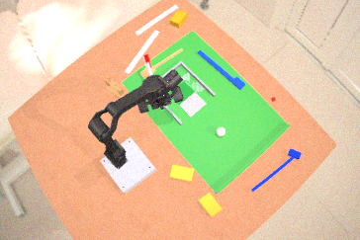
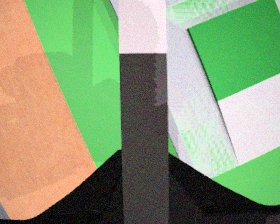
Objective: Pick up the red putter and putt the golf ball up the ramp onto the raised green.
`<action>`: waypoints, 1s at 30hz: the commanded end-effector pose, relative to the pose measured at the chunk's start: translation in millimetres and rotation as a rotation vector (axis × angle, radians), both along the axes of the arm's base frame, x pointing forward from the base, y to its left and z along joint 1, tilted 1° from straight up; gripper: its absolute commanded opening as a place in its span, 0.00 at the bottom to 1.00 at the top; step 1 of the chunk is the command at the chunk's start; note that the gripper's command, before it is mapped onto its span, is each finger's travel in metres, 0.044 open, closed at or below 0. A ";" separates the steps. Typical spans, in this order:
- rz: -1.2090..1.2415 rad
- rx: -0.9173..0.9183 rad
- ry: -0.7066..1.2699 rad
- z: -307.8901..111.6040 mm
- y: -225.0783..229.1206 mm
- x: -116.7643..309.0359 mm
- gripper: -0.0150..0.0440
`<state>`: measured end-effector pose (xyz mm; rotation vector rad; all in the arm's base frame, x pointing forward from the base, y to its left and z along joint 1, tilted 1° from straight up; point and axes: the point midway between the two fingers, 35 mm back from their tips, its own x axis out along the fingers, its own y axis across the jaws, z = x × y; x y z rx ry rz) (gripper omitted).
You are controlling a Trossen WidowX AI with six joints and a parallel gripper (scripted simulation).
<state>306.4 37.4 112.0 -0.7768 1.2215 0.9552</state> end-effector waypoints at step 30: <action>-0.706 -0.077 0.060 12.2 -194.8 -18.3 0.25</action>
